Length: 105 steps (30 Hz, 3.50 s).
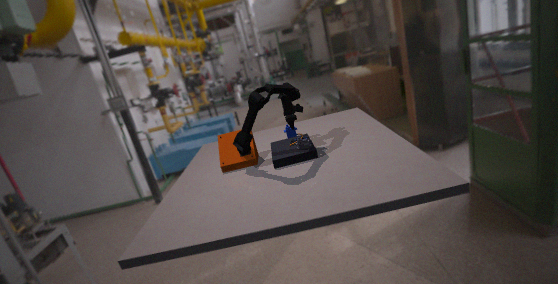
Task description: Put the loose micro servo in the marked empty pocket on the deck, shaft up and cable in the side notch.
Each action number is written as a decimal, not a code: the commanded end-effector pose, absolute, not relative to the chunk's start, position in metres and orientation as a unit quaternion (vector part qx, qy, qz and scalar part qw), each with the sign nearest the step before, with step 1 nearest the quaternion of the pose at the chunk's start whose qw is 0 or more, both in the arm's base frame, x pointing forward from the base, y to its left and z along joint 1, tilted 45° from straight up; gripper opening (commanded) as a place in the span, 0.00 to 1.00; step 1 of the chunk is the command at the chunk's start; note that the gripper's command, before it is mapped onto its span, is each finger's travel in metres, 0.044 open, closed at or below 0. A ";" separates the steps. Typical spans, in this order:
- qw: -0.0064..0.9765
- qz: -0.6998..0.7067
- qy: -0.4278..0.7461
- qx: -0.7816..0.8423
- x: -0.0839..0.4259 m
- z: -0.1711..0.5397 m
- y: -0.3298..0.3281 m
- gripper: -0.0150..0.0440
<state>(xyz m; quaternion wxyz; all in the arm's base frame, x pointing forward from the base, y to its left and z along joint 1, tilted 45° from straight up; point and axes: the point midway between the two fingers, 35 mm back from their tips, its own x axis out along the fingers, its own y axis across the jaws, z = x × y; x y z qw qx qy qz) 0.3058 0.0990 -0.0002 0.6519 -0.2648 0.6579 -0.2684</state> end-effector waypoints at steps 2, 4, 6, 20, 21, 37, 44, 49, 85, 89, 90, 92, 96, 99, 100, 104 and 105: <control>0.653 -0.267 0.656 -0.267 0.324 0.001 0.099 0.25; 0.653 -0.267 0.656 -0.267 0.331 0.002 0.099 0.25; 0.654 -0.267 0.656 -0.267 0.338 0.002 0.099 0.25; 0.654 -0.268 0.655 -0.267 0.352 -0.004 0.093 0.25; 0.654 -0.268 0.655 -0.267 0.352 -0.005 0.092 0.25; 0.654 -0.268 0.655 -0.268 0.353 -0.012 0.084 0.25; 0.654 -0.268 0.655 -0.268 0.353 -0.016 0.080 0.25; 0.654 -0.268 0.655 -0.268 0.353 -0.019 0.077 0.25; 0.654 -0.269 0.655 -0.268 0.353 -0.043 0.053 0.25; 0.654 -0.269 0.655 -0.268 0.353 -0.046 0.050 0.25; 0.654 -0.269 0.655 -0.268 0.353 -0.047 0.049 0.25; 0.654 -0.269 0.655 -0.268 0.353 -0.048 0.048 0.25; 0.654 -0.269 0.655 -0.268 0.352 -0.047 0.050 0.43; 0.654 -0.269 0.655 -0.268 0.352 -0.047 0.050 0.57; 0.654 -0.269 0.655 -0.268 0.352 -0.047 0.050 0.57; 0.654 -0.268 0.655 -0.268 0.352 -0.031 0.066 0.57; 0.654 -0.268 0.655 -0.268 0.352 -0.024 0.071 0.57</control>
